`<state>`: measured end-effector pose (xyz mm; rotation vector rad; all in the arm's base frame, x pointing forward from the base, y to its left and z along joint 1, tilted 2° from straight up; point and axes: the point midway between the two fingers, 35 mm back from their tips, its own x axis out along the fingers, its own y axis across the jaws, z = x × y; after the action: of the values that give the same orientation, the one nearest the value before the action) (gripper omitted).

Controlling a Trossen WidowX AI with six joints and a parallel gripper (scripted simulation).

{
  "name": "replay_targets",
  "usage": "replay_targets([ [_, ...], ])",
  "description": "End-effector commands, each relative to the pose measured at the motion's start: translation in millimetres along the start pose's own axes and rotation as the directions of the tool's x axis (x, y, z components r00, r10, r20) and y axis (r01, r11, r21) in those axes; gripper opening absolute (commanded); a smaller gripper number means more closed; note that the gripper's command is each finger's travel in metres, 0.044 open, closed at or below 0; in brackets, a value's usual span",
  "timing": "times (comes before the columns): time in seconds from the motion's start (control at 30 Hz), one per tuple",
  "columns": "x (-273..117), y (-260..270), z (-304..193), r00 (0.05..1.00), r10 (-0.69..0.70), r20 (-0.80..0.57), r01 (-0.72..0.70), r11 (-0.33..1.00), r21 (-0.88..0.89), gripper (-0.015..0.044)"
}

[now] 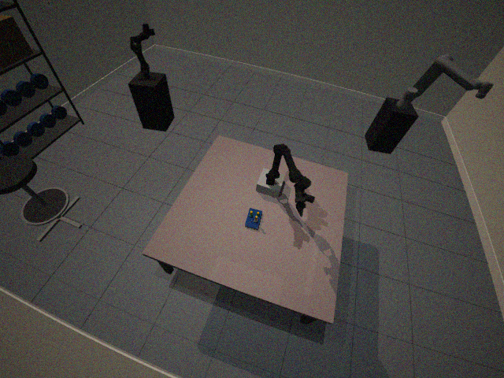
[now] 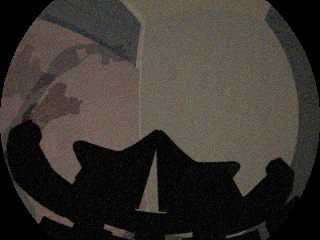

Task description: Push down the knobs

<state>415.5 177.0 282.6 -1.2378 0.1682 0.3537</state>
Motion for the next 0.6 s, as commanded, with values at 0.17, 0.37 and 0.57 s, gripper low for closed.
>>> replay_targets([
  [0.17, 22.3, 22.5, -72.6, 0.972, 0.165, -0.167, -0.194, 0.965, -0.177, 0.0000],
  [0.37, 25.7, 39.3, -124.6, 0.921, 0.281, -0.272, -0.349, 0.904, -0.246, 0.0000],
  [0.57, 19.2, 56.3, -177.7, 0.844, 0.396, -0.361, -0.501, 0.822, -0.270, 0.0000],
])
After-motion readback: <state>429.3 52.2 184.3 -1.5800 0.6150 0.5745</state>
